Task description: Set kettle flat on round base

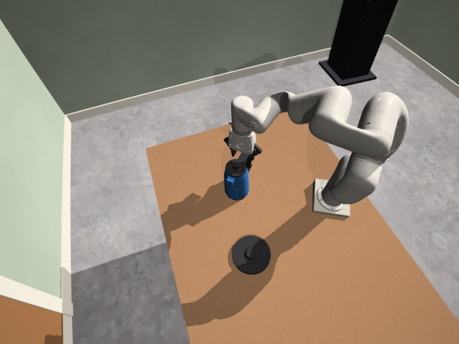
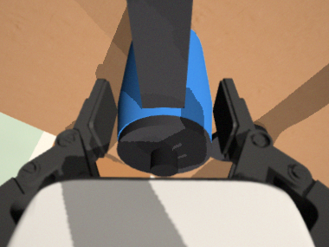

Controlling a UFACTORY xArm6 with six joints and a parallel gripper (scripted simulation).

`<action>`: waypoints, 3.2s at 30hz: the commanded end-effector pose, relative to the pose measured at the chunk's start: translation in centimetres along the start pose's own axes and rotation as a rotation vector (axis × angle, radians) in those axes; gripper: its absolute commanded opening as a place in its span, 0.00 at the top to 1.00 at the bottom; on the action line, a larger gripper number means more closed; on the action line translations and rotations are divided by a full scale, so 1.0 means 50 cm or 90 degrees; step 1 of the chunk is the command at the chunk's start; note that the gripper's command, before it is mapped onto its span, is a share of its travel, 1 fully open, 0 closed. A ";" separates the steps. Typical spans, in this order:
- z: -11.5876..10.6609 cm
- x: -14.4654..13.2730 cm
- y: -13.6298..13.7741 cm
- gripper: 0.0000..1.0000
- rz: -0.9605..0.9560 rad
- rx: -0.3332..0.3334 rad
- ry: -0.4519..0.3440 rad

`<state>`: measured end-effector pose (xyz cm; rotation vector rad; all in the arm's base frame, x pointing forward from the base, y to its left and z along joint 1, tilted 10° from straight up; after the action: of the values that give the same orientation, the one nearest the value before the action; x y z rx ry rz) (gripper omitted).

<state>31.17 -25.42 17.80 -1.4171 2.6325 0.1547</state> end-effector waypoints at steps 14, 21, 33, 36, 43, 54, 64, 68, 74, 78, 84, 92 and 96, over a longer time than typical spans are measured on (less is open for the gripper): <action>-0.003 0.000 -0.004 0.19 0.000 0.003 0.000; -0.003 0.000 -0.005 0.19 0.000 0.003 0.000; -0.003 0.000 -0.005 0.19 0.000 0.003 0.000; -0.003 0.000 -0.005 0.19 0.000 0.003 0.000; -0.003 0.000 -0.005 0.19 0.000 0.003 0.000; -0.003 0.000 -0.005 0.19 0.000 0.003 0.000; 0.018 0.000 -0.005 0.19 0.000 0.003 0.000; 0.032 0.000 -0.005 0.19 0.000 0.003 0.000; 0.053 0.000 -0.005 0.19 0.000 0.003 0.000; 0.061 0.000 -0.005 0.19 0.000 0.003 0.000; 0.062 0.000 -0.005 0.19 0.000 0.003 0.000; 0.062 0.000 -0.005 0.19 0.000 0.003 0.000; 0.062 0.000 -0.005 0.19 0.000 0.003 0.000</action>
<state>31.54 -24.98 14.60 -1.4171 2.6325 0.1545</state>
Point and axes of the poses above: the point where the finger pads meet when closed, its own z axis out along the fingers, its own y axis across the jaws, x = y × z, the point moved 4 cm from there along -z, back along the fingers, and after that the axes turned 9 degrees about -z, right-handed, at the moved point
